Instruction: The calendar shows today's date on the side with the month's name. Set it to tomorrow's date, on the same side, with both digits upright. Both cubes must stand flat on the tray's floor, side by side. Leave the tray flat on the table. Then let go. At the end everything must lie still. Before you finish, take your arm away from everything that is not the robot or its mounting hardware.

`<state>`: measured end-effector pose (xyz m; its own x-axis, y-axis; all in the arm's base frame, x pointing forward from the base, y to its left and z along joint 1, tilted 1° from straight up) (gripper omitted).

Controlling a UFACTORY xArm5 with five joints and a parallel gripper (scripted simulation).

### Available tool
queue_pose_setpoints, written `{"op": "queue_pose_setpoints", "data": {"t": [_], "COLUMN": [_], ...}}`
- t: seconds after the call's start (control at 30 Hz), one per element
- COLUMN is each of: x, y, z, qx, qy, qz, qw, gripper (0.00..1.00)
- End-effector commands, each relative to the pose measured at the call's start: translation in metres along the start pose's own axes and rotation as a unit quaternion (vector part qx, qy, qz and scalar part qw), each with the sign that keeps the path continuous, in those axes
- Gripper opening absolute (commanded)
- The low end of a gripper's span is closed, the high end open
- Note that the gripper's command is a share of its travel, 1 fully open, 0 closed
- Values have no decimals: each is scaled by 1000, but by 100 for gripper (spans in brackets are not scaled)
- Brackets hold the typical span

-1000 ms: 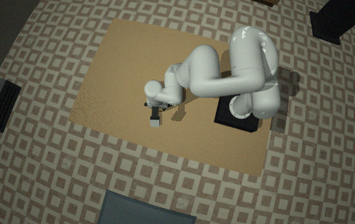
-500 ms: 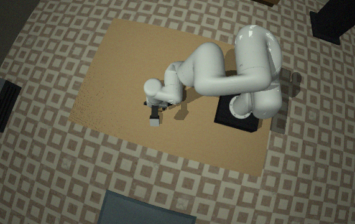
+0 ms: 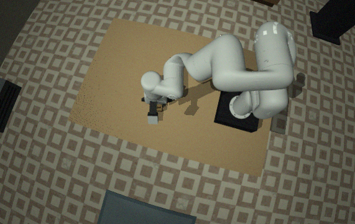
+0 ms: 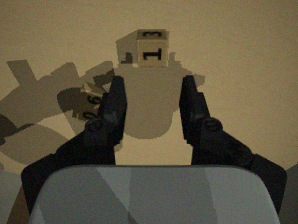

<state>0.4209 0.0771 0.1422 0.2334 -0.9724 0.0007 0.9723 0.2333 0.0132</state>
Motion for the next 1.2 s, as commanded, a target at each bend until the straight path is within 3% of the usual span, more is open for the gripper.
{"op": "queue_pose_setpoints", "data": {"t": [0.0, 0.17, 0.2, 1.17], "x": [0, 0, 0, 0], "y": [0, 0, 0, 0], "z": [11, 12, 12, 12], "qx": [0, 0, 0, 0], "qy": [0, 0, 0, 0], "qz": [0, 0, 0, 18], "qw": [1000, 1000, 1000, 1000], "gripper": [49, 49, 100, 100]}}
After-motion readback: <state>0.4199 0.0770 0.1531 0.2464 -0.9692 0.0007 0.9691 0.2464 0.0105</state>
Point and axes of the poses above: the point where the finger pads meet when closed, its own z axis back along the fingers, its own y axis across the jaws, x = y × z, the point moved 10 cm from there along z, back along the fingers, and after that the axes turned 3 degrees about z, right-handed, at the moved point
